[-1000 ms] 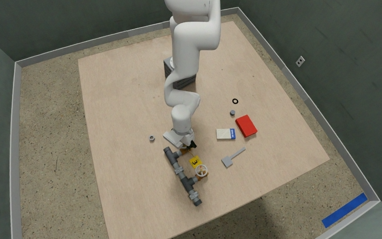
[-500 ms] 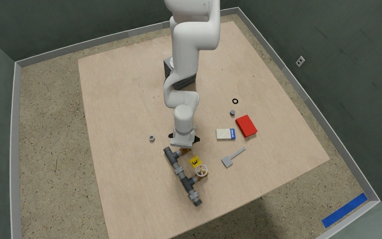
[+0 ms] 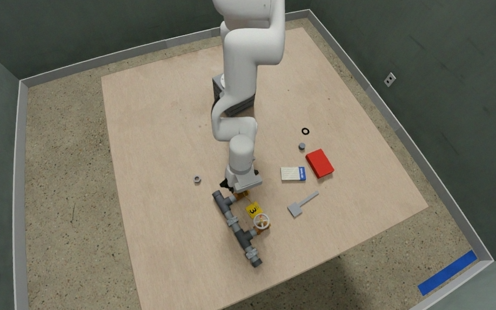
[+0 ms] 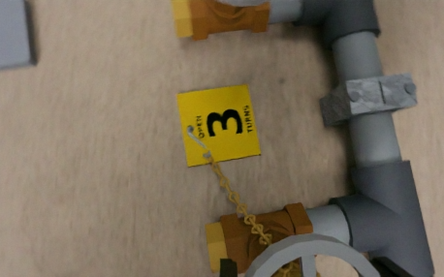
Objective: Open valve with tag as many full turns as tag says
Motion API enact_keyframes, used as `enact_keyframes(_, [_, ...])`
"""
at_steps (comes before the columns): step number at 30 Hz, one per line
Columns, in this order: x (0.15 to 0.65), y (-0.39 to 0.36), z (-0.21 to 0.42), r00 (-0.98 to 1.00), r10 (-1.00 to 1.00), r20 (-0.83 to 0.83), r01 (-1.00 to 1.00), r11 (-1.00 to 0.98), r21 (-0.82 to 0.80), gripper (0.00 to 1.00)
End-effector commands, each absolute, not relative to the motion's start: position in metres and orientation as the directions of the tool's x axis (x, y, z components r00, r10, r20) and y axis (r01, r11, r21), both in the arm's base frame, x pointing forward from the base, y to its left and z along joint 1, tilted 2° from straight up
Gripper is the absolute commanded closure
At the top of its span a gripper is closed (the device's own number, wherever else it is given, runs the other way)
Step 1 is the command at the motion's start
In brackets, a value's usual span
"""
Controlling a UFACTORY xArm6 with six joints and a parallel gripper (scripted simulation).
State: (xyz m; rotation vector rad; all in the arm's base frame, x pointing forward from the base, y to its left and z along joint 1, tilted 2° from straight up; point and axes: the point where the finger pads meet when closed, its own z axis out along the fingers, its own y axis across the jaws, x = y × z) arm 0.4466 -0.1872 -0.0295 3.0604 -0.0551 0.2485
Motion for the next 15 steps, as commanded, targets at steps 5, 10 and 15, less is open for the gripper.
enact_keyframes(5, [0.4480,-0.1878,-0.0280,0.909,0.390,0.149,0.374,-0.919,0.125,1.00])
enact_keyframes(10, [0.4480,-0.1878,-0.0280,0.861,0.492,0.134,0.473,-0.869,0.147,1.00])
enact_keyframes(15, [0.4480,-0.1878,-0.0280,0.718,0.690,0.096,0.668,-0.721,0.183,1.00])
